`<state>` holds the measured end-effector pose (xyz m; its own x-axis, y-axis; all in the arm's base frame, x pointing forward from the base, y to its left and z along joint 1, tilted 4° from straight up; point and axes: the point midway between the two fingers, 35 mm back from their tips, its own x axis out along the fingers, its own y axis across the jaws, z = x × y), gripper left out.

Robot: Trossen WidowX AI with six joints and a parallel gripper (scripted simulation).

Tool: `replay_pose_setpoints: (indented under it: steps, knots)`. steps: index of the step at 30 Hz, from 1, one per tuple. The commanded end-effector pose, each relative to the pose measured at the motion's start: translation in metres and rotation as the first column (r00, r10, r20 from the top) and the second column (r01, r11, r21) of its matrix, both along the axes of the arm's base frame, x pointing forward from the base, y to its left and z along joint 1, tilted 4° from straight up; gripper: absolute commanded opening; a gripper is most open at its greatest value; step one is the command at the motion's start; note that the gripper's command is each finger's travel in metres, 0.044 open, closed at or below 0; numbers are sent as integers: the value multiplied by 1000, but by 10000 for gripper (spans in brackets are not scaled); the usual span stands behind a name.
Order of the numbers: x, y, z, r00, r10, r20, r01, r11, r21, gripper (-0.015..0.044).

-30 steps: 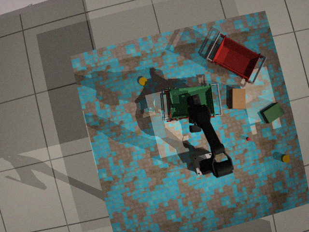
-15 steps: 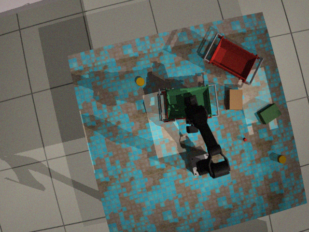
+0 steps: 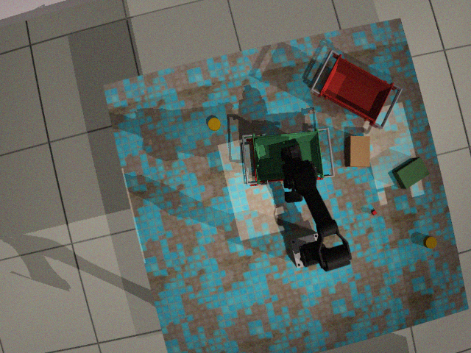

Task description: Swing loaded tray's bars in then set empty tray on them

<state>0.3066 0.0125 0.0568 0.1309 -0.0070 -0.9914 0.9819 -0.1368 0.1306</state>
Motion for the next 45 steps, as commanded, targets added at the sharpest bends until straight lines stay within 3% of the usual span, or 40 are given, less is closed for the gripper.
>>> replay_pose_setpoints:
  steps: [1,24,45]
  knots:
    - [-8,1,-9,999,-1,-41,1,1000,4,0]
    - [-8,1,-9,999,-1,-41,1,1000,4,0]
    - [-8,1,-9,999,-1,-41,1,1000,4,308]
